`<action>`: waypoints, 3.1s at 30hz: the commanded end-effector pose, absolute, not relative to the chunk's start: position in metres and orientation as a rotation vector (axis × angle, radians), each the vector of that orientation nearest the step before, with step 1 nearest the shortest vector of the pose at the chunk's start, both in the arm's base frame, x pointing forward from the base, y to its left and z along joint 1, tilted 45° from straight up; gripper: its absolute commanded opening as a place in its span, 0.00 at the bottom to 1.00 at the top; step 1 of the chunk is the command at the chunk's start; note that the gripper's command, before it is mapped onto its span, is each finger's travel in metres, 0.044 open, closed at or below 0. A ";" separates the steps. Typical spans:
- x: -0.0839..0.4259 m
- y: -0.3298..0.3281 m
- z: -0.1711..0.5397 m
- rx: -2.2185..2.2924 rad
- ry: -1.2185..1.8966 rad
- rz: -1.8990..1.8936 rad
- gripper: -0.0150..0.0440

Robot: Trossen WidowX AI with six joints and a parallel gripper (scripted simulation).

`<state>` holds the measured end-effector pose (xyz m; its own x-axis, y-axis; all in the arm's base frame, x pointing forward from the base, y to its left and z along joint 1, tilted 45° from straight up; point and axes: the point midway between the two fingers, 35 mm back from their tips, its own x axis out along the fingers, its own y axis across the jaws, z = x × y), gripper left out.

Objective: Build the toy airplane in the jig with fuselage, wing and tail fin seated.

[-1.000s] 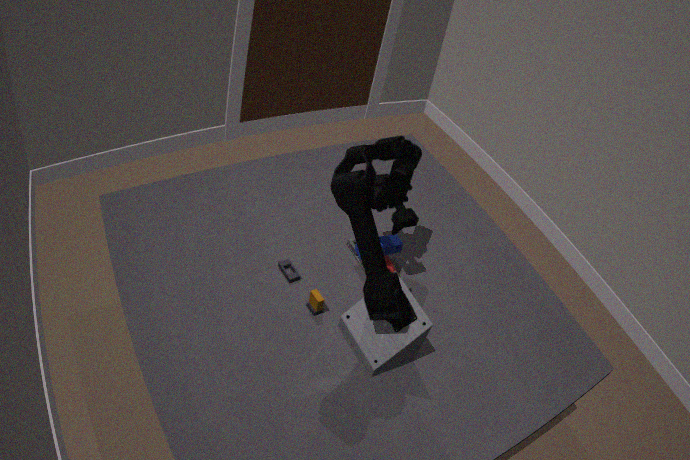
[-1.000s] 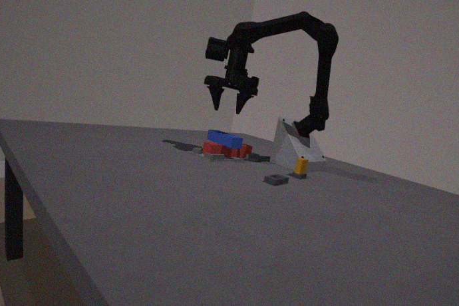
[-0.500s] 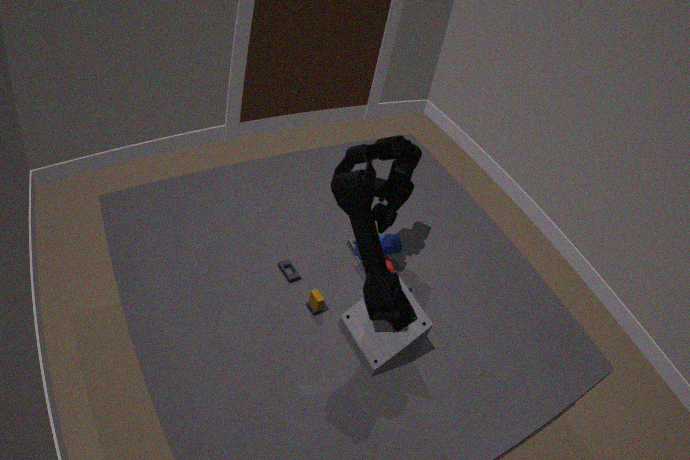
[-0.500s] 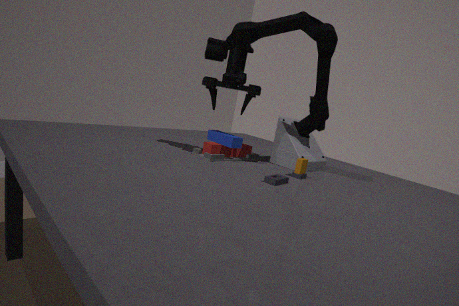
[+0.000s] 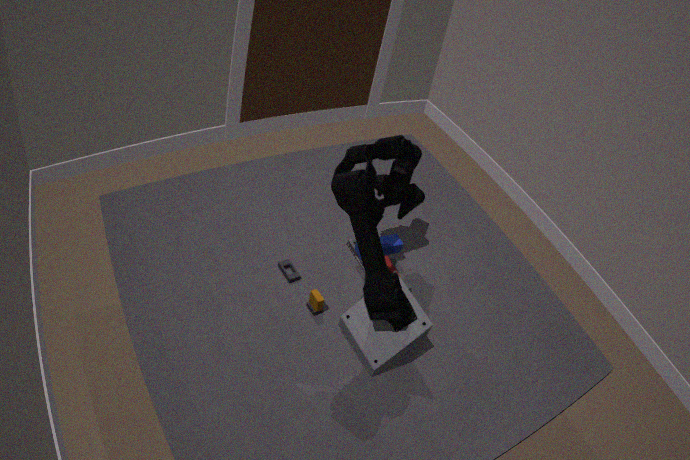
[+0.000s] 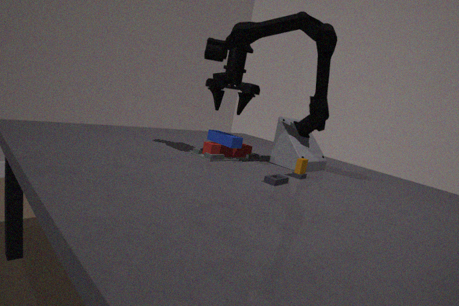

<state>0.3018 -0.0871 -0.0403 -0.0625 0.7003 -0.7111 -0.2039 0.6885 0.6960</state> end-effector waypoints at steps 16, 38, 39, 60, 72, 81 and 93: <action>0.232 0.035 0.101 0.484 1.479 0.731 1.00; 0.166 0.119 0.089 0.467 1.474 0.775 1.00; 0.166 0.121 0.087 0.467 1.474 0.775 1.00; 0.165 0.146 0.061 0.464 1.475 0.773 1.00; 0.163 0.160 0.048 0.467 1.474 0.775 1.00; 0.161 0.166 0.043 0.470 1.473 0.777 0.91; 0.161 0.166 0.043 0.470 1.473 0.777 0.38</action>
<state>0.1607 0.1667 0.0438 -0.0754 0.7138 -0.6962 -0.1787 0.6772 0.7137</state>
